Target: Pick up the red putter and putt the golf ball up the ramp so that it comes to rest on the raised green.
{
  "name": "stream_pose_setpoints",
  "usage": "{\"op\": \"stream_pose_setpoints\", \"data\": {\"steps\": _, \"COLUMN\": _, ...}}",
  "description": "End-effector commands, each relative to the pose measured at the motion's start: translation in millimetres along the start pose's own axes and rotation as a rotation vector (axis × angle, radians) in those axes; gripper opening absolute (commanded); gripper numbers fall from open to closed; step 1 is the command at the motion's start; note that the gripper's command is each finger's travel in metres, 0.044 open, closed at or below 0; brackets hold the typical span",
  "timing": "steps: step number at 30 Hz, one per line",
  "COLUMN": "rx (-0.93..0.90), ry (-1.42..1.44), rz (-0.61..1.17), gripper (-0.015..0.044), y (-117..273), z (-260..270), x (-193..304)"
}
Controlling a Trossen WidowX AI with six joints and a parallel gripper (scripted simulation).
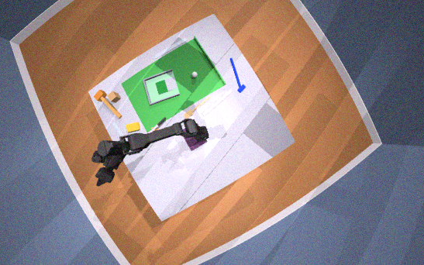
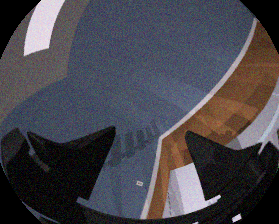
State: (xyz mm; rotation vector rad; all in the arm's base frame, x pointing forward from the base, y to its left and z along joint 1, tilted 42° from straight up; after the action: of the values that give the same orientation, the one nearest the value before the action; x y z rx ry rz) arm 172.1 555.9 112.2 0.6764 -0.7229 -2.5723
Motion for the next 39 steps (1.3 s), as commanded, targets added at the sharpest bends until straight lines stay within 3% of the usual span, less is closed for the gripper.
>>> {"op": "stream_pose_setpoints", "data": {"steps": 1, "rx": 0.008, "ry": 0.005, "rz": -0.001, "gripper": 0.0426, "y": 1, "z": -3, "x": 0}}
{"op": "stream_pose_setpoints", "data": {"steps": 10, "rx": 0.388, "ry": 0.249, "rz": 0.087, "gripper": 0.044, "y": 52, "z": -115, "x": 6}}
{"op": "stream_pose_setpoints", "data": {"steps": 20, "rx": 0.684, "ry": 0.502, "rz": 0.448, "gripper": 0.044, "y": 131, "z": -215, "x": 48}}
{"op": "stream_pose_setpoints", "data": {"steps": 28, "rx": 0.731, "ry": 0.661, "rz": 0.843, "gripper": 0.044, "y": 197, "z": -262, "x": 95}}
{"op": "stream_pose_setpoints", "data": {"steps": 35, "rx": 0.605, "ry": 0.78, "rz": 1.236, "gripper": 0.044, "y": 259, "z": -286, "x": 142}}
{"op": "stream_pose_setpoints", "data": {"steps": 39, "rx": 0.573, "ry": 0.795, "rz": 1.29, "gripper": 0.044, "y": 268, "z": -288, "x": 148}}
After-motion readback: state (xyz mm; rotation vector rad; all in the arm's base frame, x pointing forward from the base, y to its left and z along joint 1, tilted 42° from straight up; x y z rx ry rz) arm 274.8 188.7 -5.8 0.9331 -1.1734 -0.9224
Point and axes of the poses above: the point midway between the two fingers, 35 mm back from their tips, its own y axis back along the fingers, its own z axis across the jaws, x = y × z, the point moved 4 cm from there along y, back along the fingers, and after that the axes turned 12 degrees about y, right-handed, at the moved point
